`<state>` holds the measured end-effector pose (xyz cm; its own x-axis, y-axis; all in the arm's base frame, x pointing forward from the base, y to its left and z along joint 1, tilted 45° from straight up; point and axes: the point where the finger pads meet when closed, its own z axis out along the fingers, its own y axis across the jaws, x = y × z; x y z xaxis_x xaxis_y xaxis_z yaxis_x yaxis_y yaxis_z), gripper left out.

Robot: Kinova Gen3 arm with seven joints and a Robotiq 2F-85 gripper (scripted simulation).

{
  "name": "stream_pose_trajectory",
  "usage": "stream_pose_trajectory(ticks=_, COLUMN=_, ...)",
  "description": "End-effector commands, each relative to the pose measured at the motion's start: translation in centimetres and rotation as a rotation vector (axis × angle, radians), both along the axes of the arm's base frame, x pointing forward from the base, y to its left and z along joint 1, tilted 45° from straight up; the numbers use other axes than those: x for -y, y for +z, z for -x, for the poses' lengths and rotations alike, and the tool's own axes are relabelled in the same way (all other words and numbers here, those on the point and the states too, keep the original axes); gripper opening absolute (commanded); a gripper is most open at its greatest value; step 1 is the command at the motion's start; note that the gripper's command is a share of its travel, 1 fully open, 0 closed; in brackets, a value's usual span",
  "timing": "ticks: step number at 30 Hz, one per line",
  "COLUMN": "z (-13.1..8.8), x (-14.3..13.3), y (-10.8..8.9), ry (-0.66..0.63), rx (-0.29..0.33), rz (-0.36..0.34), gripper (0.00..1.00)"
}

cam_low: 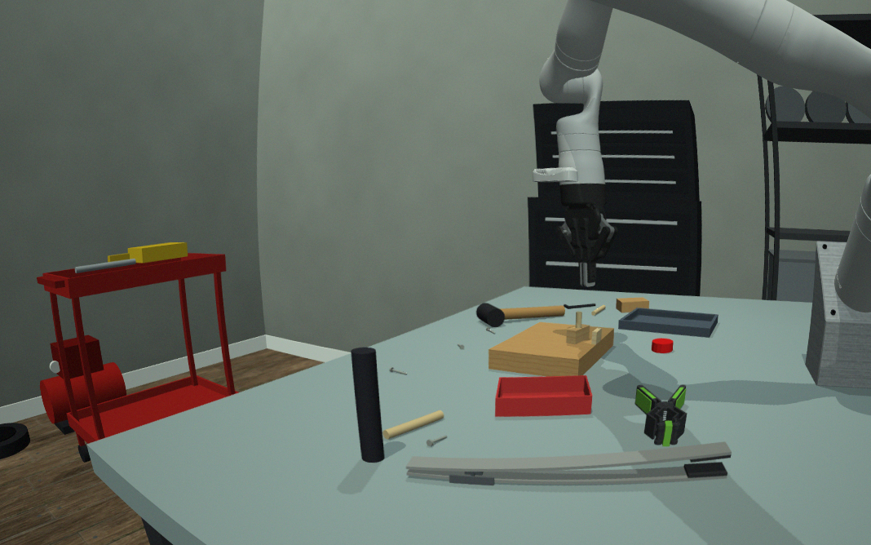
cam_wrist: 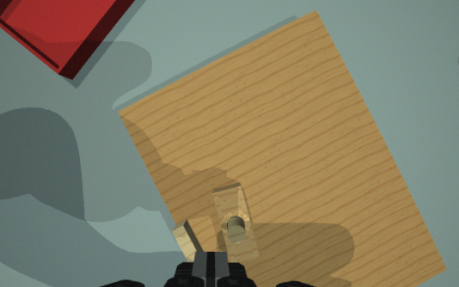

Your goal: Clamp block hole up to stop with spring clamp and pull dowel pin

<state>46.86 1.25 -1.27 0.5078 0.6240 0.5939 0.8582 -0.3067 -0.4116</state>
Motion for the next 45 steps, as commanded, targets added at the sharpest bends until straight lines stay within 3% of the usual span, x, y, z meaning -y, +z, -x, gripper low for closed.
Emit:
stream_pose_trajectory(ticks=1, z=-0.13, x=0.44, y=-0.25, ry=0.034, rx=0.044, rz=0.006, gripper=0.10)
stream_pose_trajectory(ticks=45, z=-0.34, x=0.44, y=-0.16, ry=0.604, rx=0.635, rz=-0.050, gripper=0.10)
